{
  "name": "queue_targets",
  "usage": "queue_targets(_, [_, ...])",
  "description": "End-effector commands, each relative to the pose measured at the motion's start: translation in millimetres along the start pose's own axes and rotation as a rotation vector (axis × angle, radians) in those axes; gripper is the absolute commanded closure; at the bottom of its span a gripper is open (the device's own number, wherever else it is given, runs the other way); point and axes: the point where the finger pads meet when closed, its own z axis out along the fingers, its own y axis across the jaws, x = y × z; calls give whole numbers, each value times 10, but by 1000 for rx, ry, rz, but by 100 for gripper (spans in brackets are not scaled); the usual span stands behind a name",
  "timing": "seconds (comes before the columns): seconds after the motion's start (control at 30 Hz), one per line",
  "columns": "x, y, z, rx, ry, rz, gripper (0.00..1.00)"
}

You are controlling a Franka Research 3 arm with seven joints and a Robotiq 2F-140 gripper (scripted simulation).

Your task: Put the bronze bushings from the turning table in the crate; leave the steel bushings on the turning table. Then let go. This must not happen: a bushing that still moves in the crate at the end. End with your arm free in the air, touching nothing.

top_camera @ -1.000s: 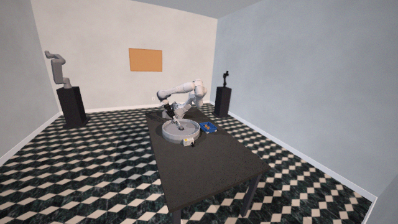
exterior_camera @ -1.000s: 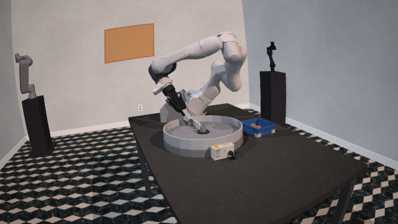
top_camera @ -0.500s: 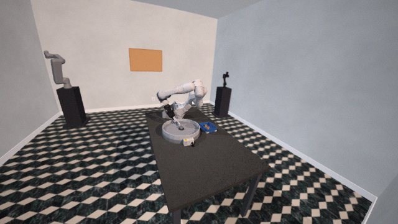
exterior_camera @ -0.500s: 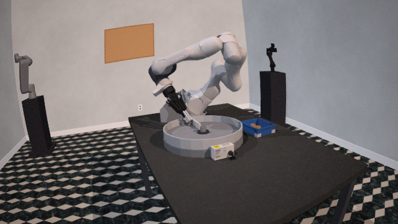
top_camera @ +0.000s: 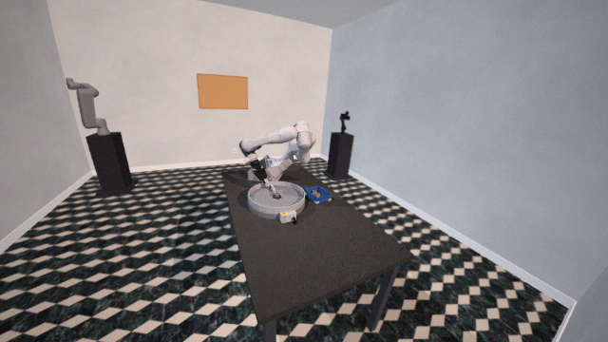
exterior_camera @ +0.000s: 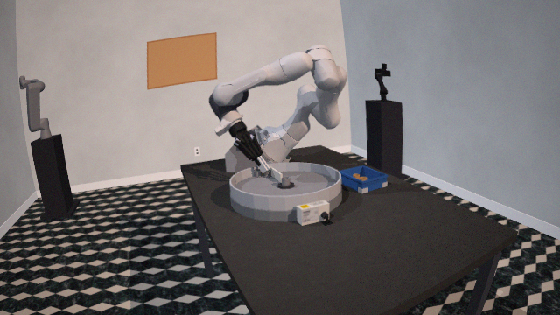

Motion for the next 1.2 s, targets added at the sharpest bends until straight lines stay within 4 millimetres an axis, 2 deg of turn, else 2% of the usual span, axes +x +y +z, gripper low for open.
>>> queue_targets(0.0, [14,5,16,0,0,-4,94])
queue_targets(0.7, [14,5,16,0,0,-4,94])
queue_targets(0.73, [14,5,16,0,0,-4,100])
queue_targets(1.17, [14,5,16,0,0,-4,100])
